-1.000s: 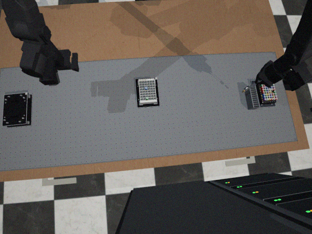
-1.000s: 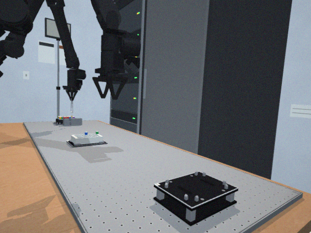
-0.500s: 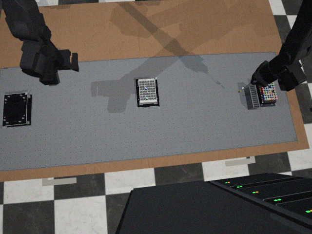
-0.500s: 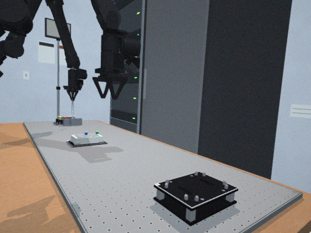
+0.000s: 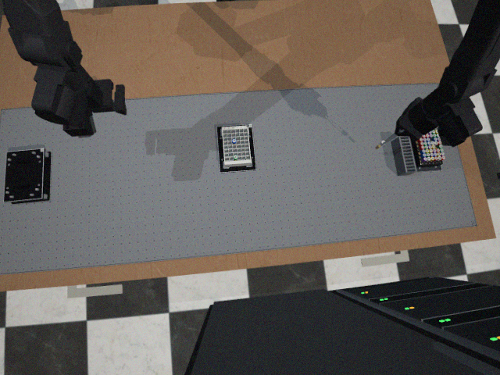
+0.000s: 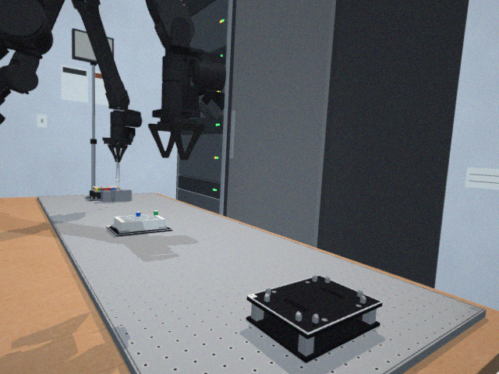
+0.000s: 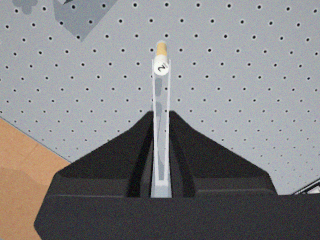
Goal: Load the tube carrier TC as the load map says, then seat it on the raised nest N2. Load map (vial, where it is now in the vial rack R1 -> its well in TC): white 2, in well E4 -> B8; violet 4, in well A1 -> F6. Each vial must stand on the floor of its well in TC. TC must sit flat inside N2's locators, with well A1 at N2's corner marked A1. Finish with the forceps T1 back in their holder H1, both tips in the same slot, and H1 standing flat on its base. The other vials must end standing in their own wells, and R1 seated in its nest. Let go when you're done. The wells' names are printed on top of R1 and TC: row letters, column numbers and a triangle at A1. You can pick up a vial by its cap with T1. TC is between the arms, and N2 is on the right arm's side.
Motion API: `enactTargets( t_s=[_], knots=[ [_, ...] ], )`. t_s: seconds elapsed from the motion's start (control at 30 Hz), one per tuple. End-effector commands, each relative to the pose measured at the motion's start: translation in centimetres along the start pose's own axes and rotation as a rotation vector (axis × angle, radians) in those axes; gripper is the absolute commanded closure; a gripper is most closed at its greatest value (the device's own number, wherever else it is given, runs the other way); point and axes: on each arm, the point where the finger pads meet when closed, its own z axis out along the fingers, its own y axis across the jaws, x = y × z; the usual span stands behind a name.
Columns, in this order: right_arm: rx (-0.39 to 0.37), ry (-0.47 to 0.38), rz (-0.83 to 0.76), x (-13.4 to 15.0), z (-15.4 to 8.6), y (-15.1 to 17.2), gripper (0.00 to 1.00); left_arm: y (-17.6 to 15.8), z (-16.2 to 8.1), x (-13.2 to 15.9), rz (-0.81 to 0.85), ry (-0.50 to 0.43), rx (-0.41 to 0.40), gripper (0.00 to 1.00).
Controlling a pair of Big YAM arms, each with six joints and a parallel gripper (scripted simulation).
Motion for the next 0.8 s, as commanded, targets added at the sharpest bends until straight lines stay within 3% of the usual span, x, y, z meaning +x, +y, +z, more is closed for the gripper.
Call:
enactTargets(
  t_s=[0.0,0.77],
  knots=[
    [0.006,-0.017,0.002,-0.9,-0.4,-0.2,0.0,-1.6,-0.9,-0.2,0.001,-0.037,0.027,0.91],
    [0.006,-0.017,0.002,-0.9,-0.4,-0.2,0.0,-3.7,-1.0,2.0,-0.001,-0.036,0.029,0.91]
  ],
)
